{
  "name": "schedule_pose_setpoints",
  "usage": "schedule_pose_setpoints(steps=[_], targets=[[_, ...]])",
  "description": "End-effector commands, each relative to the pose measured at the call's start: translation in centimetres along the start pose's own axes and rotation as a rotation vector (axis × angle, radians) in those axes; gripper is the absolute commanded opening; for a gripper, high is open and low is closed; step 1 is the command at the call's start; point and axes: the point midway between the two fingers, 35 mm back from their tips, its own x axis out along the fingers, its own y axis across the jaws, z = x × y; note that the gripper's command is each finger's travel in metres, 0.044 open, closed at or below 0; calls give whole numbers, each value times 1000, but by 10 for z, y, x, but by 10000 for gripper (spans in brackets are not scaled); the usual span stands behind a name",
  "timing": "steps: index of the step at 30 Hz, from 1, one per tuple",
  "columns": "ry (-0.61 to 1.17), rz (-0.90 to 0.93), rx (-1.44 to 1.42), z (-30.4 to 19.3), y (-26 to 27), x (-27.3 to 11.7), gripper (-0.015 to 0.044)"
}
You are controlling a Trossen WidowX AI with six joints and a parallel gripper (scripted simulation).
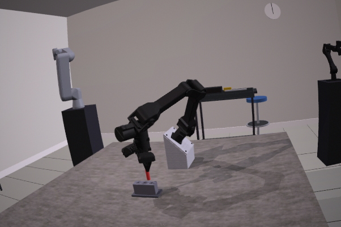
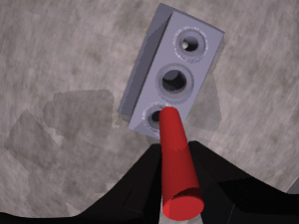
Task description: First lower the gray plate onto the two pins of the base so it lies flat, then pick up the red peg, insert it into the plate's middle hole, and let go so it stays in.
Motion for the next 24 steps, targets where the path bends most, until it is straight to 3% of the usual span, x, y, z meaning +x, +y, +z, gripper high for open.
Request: schedule_pose_setpoints(steps=[1,24], targets=[[-2,1,-3,13,-3,0,0],[-2,1,-4,20,-5,0,0]])
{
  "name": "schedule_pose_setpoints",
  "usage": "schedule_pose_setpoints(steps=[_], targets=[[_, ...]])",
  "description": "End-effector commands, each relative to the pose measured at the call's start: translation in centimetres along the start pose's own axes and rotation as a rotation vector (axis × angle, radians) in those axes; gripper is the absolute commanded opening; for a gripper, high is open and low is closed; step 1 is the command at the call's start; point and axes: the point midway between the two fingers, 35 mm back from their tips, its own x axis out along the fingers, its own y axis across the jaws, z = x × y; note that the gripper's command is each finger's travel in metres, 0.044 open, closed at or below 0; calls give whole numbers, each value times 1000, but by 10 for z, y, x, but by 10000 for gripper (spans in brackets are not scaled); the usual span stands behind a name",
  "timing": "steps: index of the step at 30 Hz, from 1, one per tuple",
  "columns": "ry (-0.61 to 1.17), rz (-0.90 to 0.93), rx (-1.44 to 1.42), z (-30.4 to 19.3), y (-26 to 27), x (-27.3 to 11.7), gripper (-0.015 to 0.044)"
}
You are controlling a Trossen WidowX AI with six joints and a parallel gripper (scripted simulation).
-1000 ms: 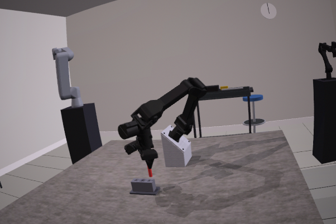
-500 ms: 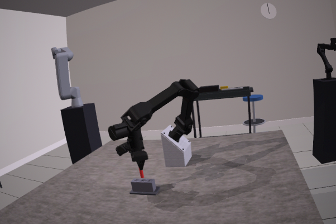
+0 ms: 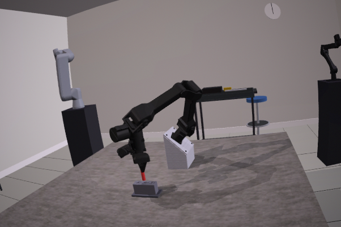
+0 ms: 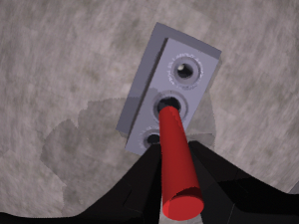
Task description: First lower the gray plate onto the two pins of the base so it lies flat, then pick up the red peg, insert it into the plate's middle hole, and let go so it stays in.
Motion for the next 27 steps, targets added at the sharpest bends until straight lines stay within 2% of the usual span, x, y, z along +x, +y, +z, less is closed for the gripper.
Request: schedule_pose_setpoints(steps=[1,27], targets=[[-1,-1,0,0,0,-1,0],[1,1,5,0,-2,0,0]])
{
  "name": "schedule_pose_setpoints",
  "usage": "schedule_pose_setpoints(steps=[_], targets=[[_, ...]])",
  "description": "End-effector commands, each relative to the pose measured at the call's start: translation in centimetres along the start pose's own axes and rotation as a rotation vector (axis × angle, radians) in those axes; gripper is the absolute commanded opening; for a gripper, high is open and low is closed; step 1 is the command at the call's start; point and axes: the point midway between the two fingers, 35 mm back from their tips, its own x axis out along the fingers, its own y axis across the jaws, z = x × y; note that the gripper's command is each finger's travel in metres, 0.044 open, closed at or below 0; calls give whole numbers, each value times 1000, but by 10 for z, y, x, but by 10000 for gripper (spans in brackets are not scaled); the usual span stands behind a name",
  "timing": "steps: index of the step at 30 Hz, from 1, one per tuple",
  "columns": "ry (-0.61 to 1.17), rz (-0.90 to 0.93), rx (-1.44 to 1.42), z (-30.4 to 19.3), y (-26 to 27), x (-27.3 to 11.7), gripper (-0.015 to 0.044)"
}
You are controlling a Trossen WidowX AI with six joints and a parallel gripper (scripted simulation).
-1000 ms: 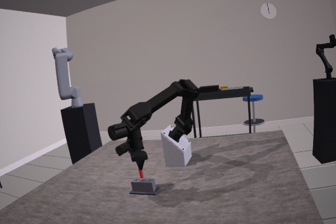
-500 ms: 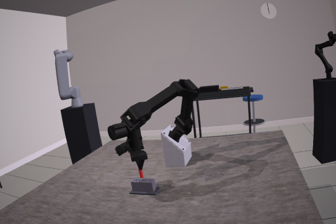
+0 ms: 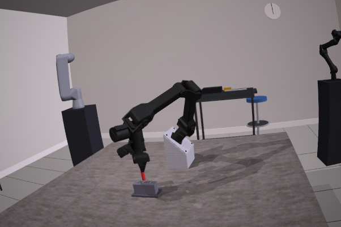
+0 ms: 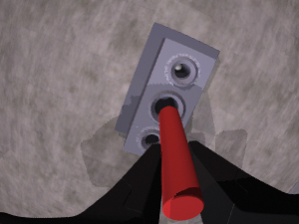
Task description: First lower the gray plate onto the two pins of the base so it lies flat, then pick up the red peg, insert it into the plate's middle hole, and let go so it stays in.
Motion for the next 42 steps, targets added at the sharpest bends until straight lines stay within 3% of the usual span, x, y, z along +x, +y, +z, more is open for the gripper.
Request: schedule_pose_setpoints(steps=[1,41,42], targets=[[0,0,0,0,0,1,0],[-1,-9,-17,-1,1,17,0],[-1,-9,-17,-1,1,17,26]])
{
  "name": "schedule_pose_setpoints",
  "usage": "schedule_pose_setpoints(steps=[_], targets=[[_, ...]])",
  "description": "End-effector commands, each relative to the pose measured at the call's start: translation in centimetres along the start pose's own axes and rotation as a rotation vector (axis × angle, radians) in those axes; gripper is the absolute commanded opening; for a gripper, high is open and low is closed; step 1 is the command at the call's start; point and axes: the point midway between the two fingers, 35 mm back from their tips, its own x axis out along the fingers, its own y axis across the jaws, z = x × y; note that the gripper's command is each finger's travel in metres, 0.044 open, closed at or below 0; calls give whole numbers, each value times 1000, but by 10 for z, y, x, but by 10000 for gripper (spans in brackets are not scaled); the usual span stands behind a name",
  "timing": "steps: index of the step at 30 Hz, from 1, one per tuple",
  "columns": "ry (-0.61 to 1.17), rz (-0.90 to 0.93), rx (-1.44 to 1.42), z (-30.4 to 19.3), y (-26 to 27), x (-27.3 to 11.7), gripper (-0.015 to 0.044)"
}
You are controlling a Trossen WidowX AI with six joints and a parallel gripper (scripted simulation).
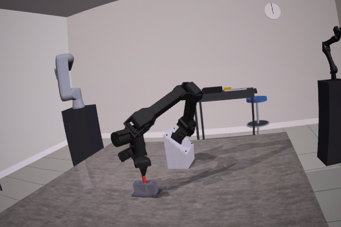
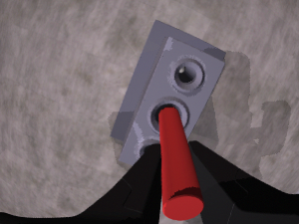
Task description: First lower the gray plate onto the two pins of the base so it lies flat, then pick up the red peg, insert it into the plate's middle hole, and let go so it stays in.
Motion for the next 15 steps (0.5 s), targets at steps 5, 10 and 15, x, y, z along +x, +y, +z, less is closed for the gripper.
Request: schedule_pose_setpoints(steps=[5,10,15], targets=[[0,0,0,0,0,0,150],[0,0,0,0,0,0,150],[0,1,1,0,0,0,150]])
